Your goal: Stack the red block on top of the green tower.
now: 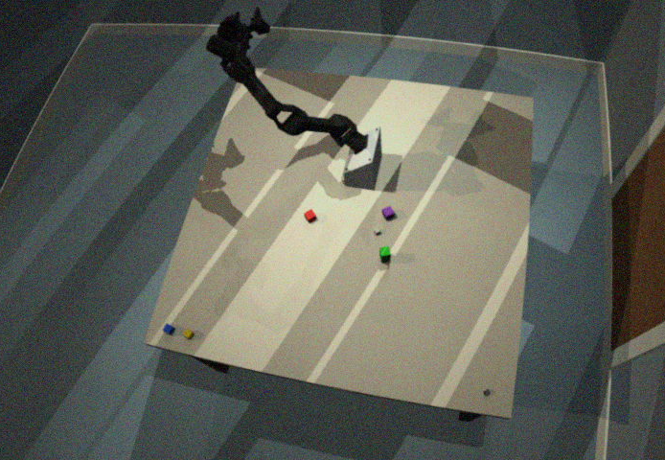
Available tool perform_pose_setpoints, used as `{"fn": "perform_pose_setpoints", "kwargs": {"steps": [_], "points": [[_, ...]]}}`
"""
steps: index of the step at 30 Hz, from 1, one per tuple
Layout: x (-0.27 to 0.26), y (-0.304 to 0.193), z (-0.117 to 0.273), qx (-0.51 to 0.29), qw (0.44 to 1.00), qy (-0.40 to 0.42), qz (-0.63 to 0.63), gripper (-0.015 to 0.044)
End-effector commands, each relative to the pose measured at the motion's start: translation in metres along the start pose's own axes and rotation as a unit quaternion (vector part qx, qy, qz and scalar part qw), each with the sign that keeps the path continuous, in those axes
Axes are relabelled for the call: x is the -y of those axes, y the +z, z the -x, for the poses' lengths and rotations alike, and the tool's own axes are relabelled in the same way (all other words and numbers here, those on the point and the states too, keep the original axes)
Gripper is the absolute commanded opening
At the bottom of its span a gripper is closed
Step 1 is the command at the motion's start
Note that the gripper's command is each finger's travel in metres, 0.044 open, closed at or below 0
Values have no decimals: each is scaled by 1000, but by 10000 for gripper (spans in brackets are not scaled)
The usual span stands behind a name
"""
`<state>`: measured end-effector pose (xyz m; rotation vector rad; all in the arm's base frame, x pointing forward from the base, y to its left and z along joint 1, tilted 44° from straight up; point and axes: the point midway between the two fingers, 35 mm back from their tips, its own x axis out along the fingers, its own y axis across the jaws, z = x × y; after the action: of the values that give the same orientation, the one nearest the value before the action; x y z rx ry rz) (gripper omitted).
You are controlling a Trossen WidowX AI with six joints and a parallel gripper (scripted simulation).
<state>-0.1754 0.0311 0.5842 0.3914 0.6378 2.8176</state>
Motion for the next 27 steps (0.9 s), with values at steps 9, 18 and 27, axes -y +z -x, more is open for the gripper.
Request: {"fn": "perform_pose_setpoints", "kwargs": {"steps": [9, 18, 27], "points": [[-34, -53, -12, -81, 993, 63, 59, 440], [-79, -114, -4, -160, 967, 153, 125, 440], [-118, -162, 27, -215, 929, 243, 177, 440]]}}
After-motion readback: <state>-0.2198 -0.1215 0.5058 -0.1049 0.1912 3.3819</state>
